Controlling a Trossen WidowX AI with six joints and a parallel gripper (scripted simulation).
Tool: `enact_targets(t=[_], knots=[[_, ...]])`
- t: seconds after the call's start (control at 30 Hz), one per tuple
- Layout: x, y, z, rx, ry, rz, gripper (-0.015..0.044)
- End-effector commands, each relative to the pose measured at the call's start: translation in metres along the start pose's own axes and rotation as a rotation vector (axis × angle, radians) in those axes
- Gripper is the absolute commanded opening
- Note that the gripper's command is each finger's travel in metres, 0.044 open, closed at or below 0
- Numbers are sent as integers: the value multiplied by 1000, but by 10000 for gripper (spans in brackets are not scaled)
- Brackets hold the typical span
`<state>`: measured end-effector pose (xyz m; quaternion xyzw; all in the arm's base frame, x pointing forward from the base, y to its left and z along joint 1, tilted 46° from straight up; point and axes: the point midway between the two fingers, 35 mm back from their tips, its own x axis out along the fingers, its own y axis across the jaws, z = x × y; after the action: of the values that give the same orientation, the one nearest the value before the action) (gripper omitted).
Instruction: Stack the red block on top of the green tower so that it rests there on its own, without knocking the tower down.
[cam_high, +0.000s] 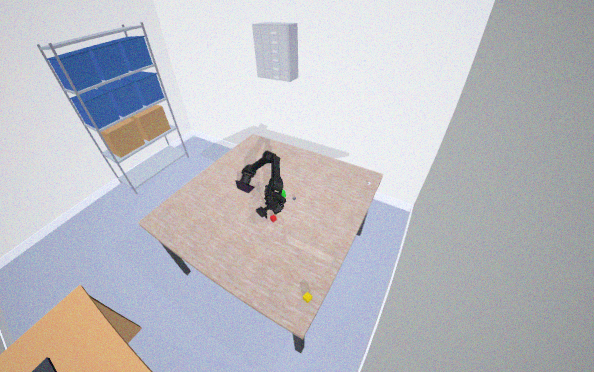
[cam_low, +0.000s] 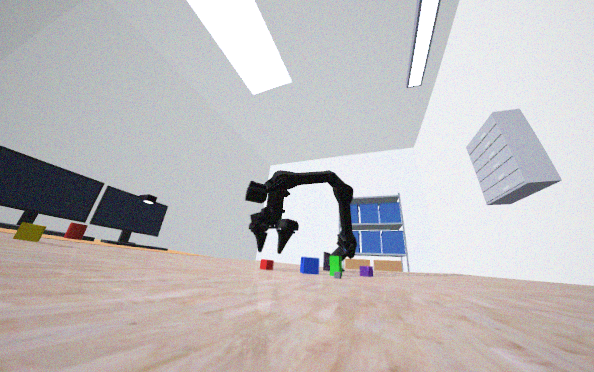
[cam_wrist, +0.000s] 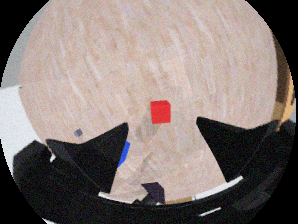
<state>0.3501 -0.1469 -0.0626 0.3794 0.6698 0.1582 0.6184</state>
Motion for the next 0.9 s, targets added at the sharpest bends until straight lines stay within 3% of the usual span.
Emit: enact_targets(t=[0.0,0.87], knots=[[6,0,1,4,-6,4,440],[43,0,2,4,-6,5,440]])
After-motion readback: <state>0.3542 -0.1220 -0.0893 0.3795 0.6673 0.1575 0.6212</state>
